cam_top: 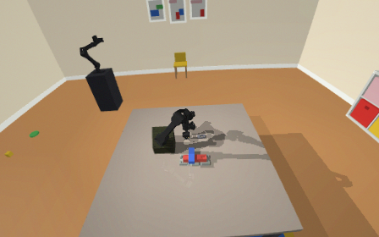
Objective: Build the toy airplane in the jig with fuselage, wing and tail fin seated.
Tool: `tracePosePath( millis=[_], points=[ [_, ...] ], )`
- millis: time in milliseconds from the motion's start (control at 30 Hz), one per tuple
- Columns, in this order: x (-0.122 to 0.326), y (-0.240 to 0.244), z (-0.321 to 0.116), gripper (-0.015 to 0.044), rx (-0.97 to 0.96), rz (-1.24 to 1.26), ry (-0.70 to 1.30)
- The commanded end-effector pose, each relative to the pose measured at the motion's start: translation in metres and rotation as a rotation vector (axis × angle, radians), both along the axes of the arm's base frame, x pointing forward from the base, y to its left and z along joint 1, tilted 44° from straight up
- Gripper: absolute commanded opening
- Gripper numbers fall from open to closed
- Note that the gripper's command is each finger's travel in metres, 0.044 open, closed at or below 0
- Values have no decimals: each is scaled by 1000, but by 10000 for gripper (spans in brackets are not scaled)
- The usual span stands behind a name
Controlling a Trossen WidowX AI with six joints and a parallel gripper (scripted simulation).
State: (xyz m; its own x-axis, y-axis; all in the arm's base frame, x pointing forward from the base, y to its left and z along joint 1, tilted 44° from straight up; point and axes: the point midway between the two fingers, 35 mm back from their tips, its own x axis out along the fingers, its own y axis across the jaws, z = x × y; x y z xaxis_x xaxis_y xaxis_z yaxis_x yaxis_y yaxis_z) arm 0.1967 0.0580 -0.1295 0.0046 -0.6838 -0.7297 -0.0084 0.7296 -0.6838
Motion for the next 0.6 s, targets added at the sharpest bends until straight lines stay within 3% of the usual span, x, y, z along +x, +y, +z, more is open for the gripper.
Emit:
tracePosePath(
  millis=[0, 33, 500, 567],
  points=[
    [-3, -8, -4, 440, -11, 3, 10],
    [-3, -8, -4, 440, -11, 3, 10],
    [-3, -8, -4, 72, -11, 3, 10],
    [-3, -8, -4, 59, -11, 3, 10]
  ],
)
